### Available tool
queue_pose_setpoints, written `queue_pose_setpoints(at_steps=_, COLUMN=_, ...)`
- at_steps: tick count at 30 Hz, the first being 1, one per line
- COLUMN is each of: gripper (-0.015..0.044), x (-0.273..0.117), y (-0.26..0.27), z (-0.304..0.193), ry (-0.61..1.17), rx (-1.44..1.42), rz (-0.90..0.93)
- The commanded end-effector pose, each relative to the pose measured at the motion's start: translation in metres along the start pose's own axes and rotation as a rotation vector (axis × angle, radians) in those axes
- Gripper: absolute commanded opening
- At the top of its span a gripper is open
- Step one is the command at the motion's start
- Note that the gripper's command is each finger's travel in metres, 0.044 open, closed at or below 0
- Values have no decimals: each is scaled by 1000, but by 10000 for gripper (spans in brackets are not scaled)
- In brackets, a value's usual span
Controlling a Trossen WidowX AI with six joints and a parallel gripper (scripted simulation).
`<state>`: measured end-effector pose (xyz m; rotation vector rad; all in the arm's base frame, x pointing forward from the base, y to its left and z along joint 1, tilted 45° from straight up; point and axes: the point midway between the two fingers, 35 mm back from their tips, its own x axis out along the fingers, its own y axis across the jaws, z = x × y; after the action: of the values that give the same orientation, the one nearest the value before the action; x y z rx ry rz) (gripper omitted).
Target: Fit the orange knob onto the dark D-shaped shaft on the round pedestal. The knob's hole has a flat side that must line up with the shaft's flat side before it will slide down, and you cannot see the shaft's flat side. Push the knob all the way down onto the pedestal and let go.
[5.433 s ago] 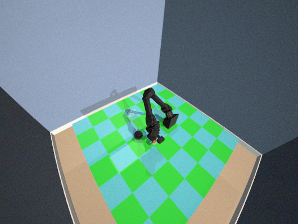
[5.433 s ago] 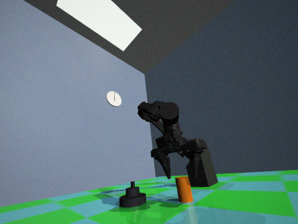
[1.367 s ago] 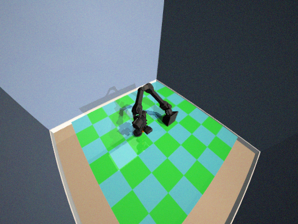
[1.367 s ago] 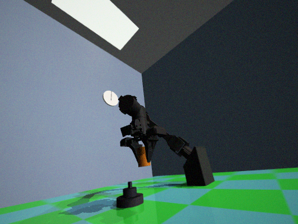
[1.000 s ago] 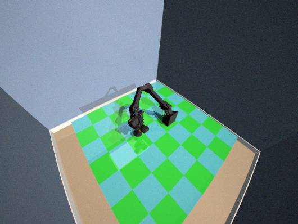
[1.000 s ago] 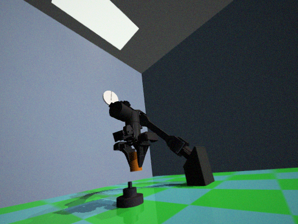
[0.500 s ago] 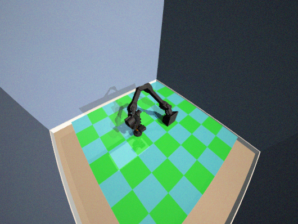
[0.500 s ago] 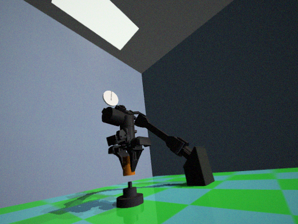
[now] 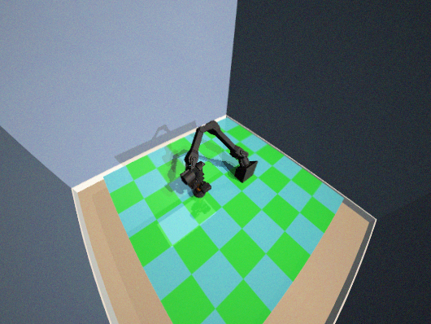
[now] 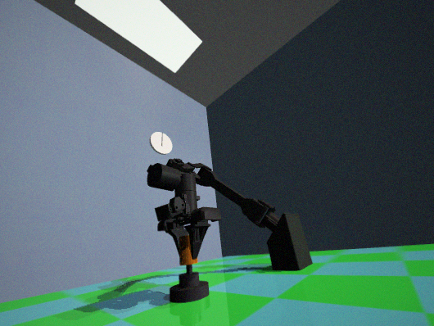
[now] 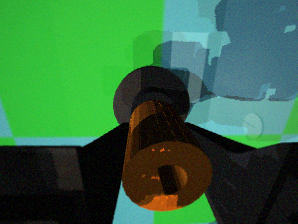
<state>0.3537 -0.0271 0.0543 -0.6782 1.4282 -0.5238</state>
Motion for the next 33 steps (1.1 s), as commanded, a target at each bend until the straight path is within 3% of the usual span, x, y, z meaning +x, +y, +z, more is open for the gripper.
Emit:
queue_pose_setpoints(at_steps=1, gripper=0, x=-2, y=-1, z=2, ry=-3, rx=4, rz=-4)
queue_pose_setpoints(at_steps=33, gripper=0, x=3, y=-1, z=-1, ry=-3, rx=4, rz=-4)
